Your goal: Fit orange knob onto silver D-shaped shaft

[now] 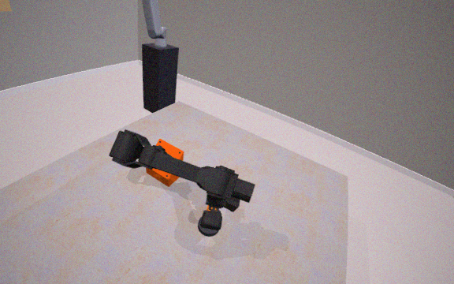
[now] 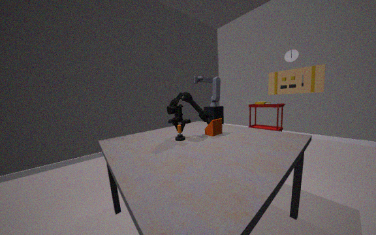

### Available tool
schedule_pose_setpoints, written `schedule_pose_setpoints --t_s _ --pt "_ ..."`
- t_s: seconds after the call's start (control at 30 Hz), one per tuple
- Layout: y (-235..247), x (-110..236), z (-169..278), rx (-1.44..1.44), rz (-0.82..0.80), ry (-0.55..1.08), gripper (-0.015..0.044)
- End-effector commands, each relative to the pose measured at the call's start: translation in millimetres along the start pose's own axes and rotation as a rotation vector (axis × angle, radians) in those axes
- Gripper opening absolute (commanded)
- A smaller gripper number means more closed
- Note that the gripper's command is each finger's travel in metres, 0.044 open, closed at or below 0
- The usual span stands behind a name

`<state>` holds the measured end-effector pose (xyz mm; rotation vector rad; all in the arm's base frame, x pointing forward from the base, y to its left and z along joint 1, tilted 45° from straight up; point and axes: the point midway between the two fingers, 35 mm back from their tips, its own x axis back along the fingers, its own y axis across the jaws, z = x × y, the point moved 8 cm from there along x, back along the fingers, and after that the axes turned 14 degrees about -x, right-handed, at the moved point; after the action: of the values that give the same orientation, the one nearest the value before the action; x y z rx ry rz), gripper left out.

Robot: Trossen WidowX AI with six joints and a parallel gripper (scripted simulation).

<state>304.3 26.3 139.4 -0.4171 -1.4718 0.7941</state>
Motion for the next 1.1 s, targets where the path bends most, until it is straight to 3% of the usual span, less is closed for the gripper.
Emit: schedule_pose_setpoints --t_s 0.0,0.13,1.07 --pt "-1.2 2.3 0.4 0.071 0.002 -0.004 0.0" --pt "-1.5 1.9 -1.3 0.194 0.002 -0.004 0.0" --pt "-0.9 -2.3 1.0 0.195 0.002 -0.003 0.0"
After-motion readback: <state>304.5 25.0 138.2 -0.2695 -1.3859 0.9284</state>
